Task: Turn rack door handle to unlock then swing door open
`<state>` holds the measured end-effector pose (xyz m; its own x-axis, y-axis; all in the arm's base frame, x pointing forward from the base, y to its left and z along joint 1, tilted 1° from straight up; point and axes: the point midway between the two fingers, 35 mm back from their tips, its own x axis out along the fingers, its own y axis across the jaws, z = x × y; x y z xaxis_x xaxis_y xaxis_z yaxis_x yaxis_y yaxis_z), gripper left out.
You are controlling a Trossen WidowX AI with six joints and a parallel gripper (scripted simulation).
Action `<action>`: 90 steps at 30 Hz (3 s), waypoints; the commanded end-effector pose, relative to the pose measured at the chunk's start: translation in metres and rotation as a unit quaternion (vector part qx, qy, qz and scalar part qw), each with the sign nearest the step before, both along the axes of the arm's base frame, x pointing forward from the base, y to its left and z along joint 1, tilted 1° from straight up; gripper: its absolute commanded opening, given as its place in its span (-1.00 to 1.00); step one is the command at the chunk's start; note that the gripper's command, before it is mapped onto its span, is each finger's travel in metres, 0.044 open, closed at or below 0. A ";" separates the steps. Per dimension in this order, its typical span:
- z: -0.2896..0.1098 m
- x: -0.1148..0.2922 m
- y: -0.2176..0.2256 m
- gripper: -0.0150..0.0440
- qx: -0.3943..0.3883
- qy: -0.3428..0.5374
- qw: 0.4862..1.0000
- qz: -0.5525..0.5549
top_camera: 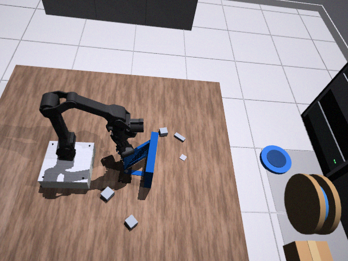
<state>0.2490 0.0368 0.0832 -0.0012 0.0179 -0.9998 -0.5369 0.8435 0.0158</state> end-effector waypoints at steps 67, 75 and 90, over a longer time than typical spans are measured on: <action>0.003 0.005 0.106 -0.37 0.006 0.006 0.924 -0.381; 0.003 0.005 0.106 0.34 0.006 0.006 0.924 -0.381; 0.019 0.006 0.106 0.46 0.006 0.006 0.924 -0.381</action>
